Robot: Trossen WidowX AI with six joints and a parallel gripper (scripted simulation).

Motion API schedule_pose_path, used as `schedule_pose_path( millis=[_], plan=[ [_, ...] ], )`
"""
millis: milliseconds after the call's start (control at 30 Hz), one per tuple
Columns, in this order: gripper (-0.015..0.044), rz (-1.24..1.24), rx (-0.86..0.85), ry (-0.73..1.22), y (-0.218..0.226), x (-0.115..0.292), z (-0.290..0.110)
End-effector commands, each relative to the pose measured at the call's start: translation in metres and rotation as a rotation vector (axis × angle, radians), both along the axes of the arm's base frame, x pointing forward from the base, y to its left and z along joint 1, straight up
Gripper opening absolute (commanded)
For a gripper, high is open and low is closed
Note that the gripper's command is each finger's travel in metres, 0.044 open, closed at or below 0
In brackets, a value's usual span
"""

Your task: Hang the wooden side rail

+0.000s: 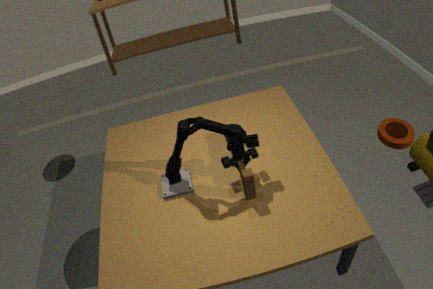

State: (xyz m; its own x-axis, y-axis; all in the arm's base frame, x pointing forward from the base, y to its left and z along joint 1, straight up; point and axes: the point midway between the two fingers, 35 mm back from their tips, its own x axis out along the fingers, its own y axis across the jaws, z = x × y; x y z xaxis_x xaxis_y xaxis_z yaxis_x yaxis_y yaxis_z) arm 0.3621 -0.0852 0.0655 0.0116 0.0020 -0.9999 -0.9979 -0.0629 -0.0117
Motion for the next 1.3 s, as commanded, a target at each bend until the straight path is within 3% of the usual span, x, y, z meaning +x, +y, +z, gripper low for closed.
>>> schedule_pose_path(
  millis=[0, 1267],
  plan=[
    [0.0000, 0.008, -0.003, -0.017, -0.0010, 0.0027, 0.0068],
    [0.0000, 0.008, -0.004, -0.017, -0.0050, 0.0005, 0.0058]
  ],
)
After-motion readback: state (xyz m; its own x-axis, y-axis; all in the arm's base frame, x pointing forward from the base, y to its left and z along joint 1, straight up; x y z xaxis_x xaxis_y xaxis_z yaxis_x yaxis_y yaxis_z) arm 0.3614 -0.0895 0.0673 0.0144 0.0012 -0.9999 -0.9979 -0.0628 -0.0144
